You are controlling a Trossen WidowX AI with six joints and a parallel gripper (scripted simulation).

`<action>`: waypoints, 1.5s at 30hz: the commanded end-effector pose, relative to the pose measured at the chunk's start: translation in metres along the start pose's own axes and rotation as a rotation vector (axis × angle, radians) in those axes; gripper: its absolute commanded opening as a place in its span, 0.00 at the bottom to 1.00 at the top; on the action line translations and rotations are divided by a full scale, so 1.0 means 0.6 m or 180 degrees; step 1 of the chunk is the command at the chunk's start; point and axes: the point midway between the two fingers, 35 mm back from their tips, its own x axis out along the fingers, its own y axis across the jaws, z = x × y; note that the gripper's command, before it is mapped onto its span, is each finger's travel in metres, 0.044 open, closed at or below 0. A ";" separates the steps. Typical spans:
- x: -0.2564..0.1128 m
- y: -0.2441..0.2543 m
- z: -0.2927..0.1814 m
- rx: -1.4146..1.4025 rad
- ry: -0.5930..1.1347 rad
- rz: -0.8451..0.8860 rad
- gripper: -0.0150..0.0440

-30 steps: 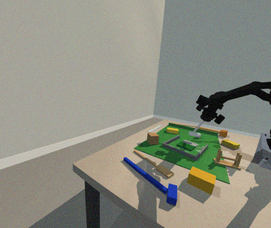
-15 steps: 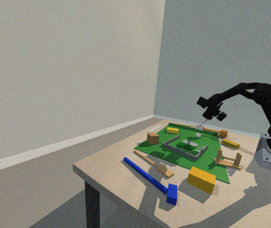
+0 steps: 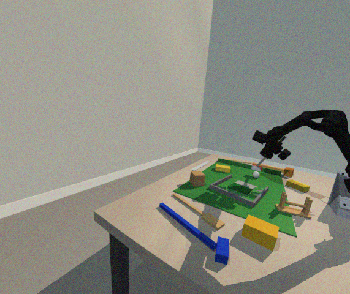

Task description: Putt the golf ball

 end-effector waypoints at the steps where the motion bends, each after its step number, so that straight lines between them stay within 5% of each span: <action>1: 0.008 0.009 0.007 0.0027 0.0034 0.0004 0.25; 34: 0.018 0.031 0.047 0.0005 0.0002 0.0013 0.25; 45: 0.069 0.030 0.035 0.0027 0.0034 0.0003 0.25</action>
